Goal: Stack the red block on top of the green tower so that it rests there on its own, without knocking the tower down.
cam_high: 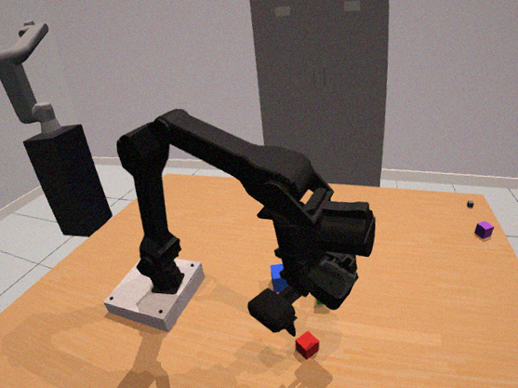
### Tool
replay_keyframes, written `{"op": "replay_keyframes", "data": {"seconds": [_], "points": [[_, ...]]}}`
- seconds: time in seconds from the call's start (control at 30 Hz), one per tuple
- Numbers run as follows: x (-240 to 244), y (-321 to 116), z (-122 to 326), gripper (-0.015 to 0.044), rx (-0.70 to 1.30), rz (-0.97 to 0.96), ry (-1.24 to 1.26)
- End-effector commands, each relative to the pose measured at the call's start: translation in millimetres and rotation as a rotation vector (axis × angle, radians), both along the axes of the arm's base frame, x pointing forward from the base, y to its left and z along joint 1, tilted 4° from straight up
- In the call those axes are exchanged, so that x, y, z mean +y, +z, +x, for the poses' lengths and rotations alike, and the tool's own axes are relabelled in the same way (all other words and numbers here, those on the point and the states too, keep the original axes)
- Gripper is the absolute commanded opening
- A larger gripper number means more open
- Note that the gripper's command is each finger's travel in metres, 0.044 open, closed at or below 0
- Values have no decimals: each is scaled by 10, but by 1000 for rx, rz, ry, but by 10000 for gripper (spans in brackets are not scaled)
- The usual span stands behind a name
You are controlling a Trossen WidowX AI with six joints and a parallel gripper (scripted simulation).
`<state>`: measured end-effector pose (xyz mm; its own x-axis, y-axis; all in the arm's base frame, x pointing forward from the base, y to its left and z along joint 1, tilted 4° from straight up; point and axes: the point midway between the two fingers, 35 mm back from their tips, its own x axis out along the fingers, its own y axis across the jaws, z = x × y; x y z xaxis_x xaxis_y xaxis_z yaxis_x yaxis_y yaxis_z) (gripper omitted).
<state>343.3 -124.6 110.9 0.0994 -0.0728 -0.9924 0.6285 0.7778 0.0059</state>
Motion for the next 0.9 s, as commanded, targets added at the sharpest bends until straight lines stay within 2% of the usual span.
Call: {"op": "replay_keyframes", "data": {"seconds": [0.0,0.3,0.57,0.87], "points": [[179,-278,-6,440,98,30,-87],[184,-328,-38,440,116,33,-103],[161,-772,-52,440,116,33,-103],[148,-838,-64,440,116,33,-103]]}}
